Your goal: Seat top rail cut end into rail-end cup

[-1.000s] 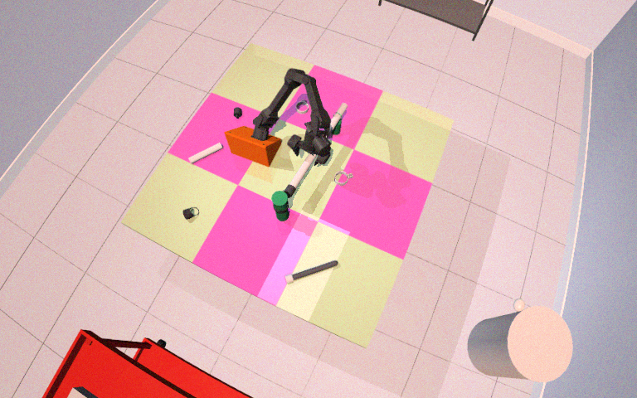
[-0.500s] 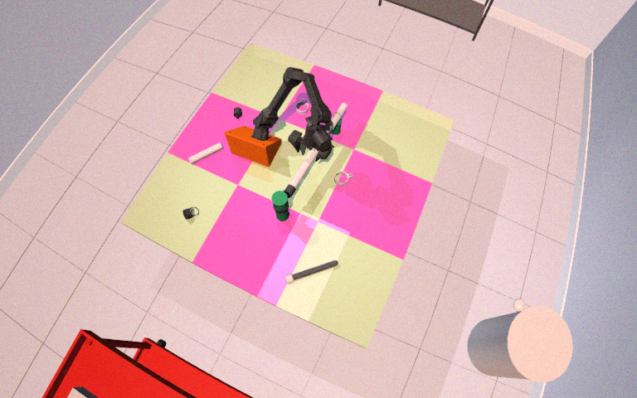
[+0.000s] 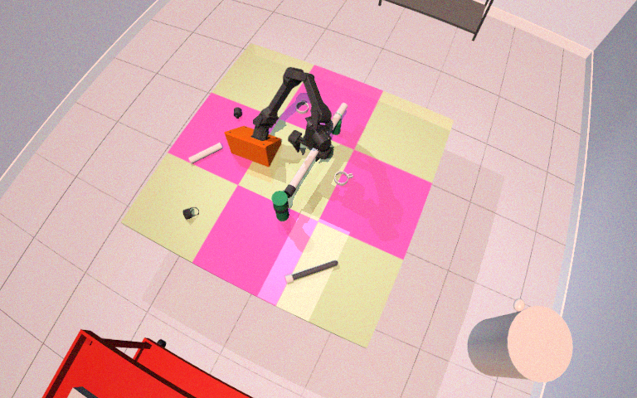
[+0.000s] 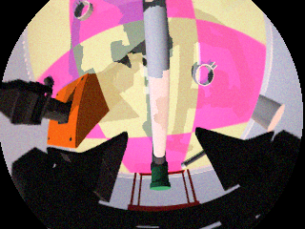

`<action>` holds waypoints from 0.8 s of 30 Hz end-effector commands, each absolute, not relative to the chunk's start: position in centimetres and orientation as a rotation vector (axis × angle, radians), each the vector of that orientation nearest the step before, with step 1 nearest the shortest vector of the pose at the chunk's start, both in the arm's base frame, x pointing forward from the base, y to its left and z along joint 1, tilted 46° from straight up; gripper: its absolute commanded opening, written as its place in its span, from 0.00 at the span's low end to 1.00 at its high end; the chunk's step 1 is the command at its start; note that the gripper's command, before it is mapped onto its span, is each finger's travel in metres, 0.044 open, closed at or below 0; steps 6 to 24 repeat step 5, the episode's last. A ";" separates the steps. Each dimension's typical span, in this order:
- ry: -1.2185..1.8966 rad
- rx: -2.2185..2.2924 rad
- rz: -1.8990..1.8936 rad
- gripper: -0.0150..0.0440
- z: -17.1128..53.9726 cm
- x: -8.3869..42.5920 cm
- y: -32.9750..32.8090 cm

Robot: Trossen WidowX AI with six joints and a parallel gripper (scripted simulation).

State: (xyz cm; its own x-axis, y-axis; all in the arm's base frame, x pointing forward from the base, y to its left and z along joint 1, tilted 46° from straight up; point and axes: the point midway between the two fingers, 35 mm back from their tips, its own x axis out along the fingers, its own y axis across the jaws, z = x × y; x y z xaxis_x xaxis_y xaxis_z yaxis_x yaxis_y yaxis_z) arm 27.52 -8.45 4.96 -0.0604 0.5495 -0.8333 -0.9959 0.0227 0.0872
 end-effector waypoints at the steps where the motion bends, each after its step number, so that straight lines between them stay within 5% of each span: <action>1: 0.847 -0.706 1.455 1.00 5.0 27.5 -8.5; 24: 0.847 -0.706 1.455 1.00 5.0 27.5 -8.5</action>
